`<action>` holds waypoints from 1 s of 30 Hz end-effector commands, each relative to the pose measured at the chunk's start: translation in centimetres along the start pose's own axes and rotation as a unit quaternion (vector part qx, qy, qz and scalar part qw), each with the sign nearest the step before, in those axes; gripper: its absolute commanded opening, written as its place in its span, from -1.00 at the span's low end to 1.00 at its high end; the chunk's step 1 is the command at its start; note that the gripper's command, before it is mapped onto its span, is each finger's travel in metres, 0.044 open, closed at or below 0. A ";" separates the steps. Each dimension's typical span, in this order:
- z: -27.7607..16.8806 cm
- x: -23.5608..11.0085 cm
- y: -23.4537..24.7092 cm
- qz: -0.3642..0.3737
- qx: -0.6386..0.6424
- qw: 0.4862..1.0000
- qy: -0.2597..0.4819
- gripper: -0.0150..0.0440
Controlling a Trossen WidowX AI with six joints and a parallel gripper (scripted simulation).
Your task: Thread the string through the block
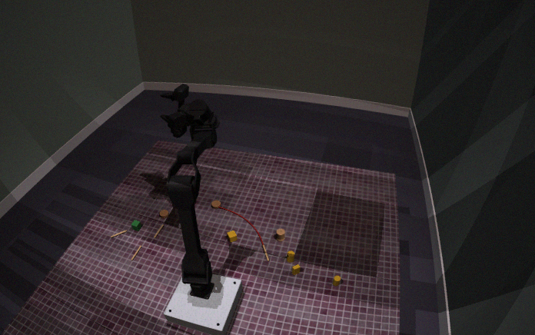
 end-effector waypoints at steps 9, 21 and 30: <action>-3.4 -2.2 4.0 0.027 0.094 0.987 0.124 1.00; -4.8 -11.0 16.8 0.202 0.262 0.869 0.367 1.00; 1.9 -19.6 25.3 0.410 0.356 0.708 0.452 1.00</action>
Point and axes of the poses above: the point midway between the two fingers, 35 mm back from their tips, its own x axis out along the fingers, its own y axis across the jaws, z = x × y, the point moved 2 cm from there along -x, back along the fingers, and after that the axes turned 14 degrees about -x, right-handed, at the moved point
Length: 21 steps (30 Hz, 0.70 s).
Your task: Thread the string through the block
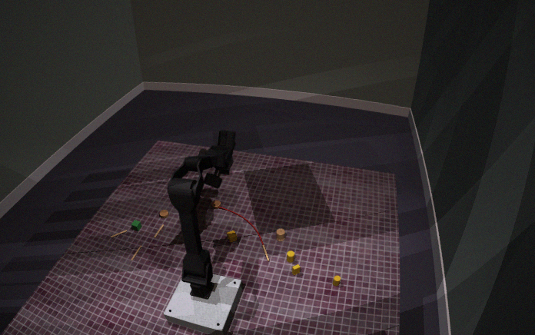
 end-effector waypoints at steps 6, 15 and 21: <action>-4.4 -4.3 13.5 0.273 0.023 0.952 0.138 1.00; -4.9 -8.5 19.3 0.416 0.018 0.894 0.166 1.00; -4.9 -8.5 19.3 0.416 0.018 0.894 0.166 1.00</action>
Point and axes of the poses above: the point midway between the two fingers, 35 mm back from their tips, its own x axis out along the fingers, its own y axis across the jaws, z = x × y, the point moved 2 cm from there along -x, back along the fingers, and after that the axes turned 14 degrees about -x, right-handed, at the moved point
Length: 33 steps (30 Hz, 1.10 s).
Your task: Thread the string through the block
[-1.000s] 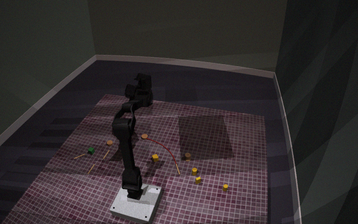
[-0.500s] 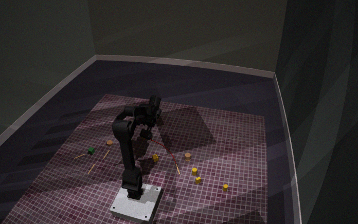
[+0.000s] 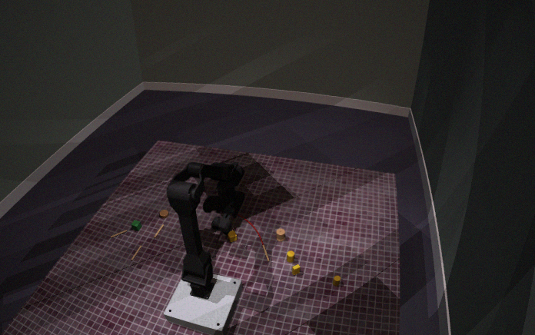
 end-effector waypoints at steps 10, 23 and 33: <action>0.0 0.0 0.2 0.002 -0.001 1.000 0.001 0.73; 0.0 0.0 0.2 0.002 -0.001 1.000 0.001 0.31; 0.0 0.0 0.2 0.002 -0.001 1.000 0.001 -0.49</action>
Point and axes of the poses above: the point midway between the two fingers, 35 mm back from their tips, its own x axis out along the fingers, its own y axis across the jaws, z = x × y, the point moved 2 cm from there along -x, back along the fingers, and after that the axes turned 14 degrees about -x, right-handed, at the moved point
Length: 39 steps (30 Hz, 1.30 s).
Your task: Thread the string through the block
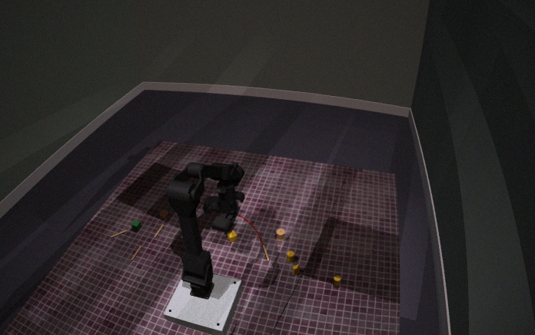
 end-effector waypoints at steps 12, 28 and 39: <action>0.0 0.0 0.0 0.000 0.000 1.000 0.000 -0.49; 0.0 0.0 0.0 0.000 0.000 1.000 0.000 0.31; 0.0 0.0 0.0 0.000 0.000 1.000 0.000 -0.49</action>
Point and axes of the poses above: the point midway between the two fingers, 35 mm back from their tips, its own x axis out along the fingers, its own y axis across the jaws, z = x × y, the point moved 2 cm from there along -x, back along the fingers, and after that the axes turned 14 degrees about -x, right-handed, at the moved point
